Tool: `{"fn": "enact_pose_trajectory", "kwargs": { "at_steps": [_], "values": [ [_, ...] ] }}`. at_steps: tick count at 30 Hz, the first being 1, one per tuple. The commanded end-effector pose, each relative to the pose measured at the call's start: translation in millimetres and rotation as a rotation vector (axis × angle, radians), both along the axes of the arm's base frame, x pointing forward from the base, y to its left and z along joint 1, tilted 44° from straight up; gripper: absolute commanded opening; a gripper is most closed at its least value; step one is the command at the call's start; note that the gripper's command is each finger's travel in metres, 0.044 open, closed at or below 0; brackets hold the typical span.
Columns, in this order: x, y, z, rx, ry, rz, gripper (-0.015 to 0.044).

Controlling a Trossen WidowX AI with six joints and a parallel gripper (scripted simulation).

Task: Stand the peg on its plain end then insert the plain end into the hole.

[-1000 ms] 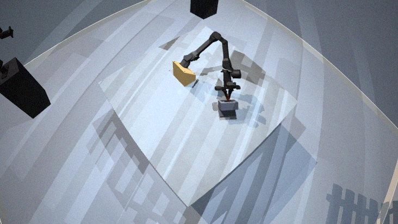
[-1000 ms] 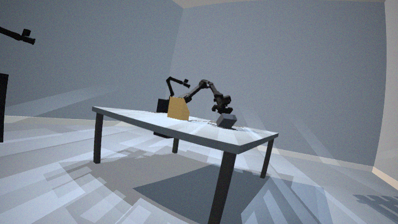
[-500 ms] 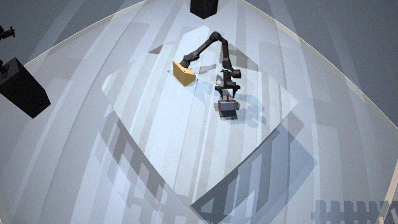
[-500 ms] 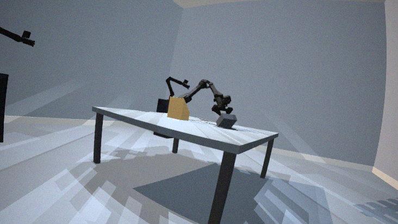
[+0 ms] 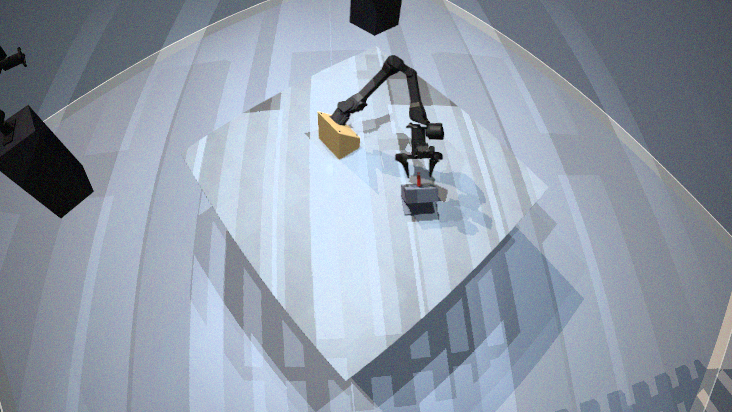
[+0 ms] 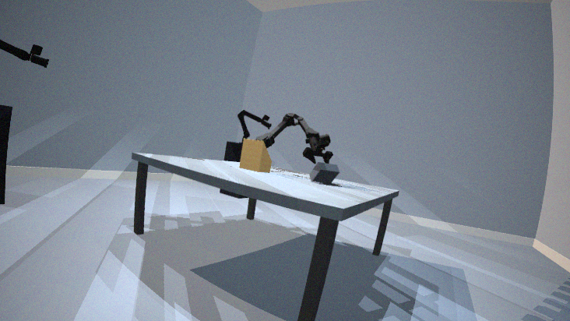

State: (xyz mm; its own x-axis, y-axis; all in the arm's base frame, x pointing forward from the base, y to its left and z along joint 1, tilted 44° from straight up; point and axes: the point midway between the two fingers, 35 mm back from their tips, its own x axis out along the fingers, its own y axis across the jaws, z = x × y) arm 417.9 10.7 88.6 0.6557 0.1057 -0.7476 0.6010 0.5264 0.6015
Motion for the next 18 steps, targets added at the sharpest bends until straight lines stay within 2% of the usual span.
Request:
{"fn": "enact_pose_trajectory", "kwargs": {
  "at_steps": [1, 18],
  "values": [
    [-3.6, -0.1, 6.5, 0.0, -0.004, 0.004, 0.044],
    [-18.1, -3.6, 25.8, -0.001, 0.0, 0.002, 0.044]
  ]
}}
